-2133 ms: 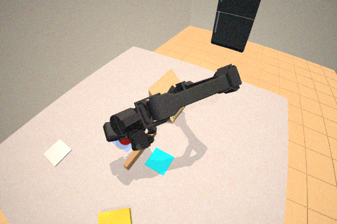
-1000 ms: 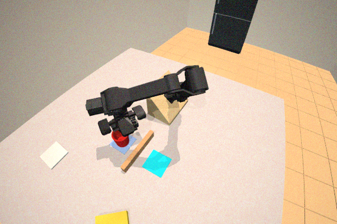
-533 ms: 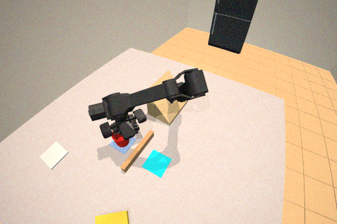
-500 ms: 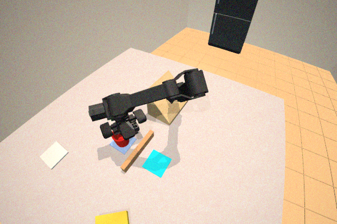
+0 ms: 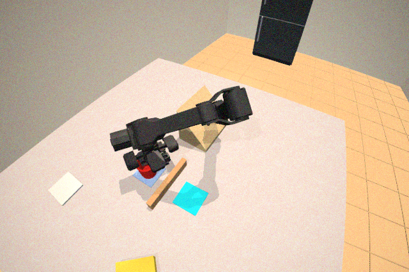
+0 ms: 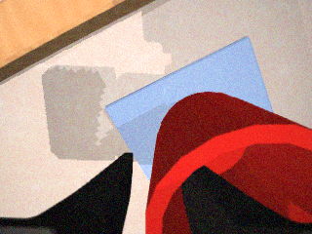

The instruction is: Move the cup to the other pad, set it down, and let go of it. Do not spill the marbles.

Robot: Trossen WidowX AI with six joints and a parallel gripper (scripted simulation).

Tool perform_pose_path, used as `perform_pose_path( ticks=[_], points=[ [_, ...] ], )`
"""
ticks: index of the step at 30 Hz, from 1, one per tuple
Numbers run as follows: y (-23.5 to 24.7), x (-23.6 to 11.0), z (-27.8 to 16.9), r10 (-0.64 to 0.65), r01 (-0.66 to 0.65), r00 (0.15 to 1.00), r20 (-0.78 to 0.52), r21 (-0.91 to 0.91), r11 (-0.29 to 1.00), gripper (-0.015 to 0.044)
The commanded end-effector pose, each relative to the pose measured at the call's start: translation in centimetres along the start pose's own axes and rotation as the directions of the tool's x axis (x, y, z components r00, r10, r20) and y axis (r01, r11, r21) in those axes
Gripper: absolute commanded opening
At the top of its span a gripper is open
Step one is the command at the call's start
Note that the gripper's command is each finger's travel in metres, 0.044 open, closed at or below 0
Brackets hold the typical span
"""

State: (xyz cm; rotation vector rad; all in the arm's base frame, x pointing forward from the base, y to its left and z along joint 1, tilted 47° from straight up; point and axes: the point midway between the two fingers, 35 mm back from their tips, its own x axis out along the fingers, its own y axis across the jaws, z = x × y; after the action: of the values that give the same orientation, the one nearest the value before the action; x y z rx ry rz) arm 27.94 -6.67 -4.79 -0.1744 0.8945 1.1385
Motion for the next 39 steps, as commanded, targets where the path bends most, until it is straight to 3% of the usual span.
perform_pose_path(
  ticks=[1,13,39],
  points=[
    [0.0,0.0,0.0,0.0,0.0,1.0,0.0,-0.001,1.0,0.0082],
    [0.0,0.0,0.0,0.0,0.0,1.0,0.0,-0.001,1.0,0.0002],
    [-0.3,-6.6,-0.1,0.0,0.0,1.0,0.003,0.005,1.0,0.0]
  ],
)
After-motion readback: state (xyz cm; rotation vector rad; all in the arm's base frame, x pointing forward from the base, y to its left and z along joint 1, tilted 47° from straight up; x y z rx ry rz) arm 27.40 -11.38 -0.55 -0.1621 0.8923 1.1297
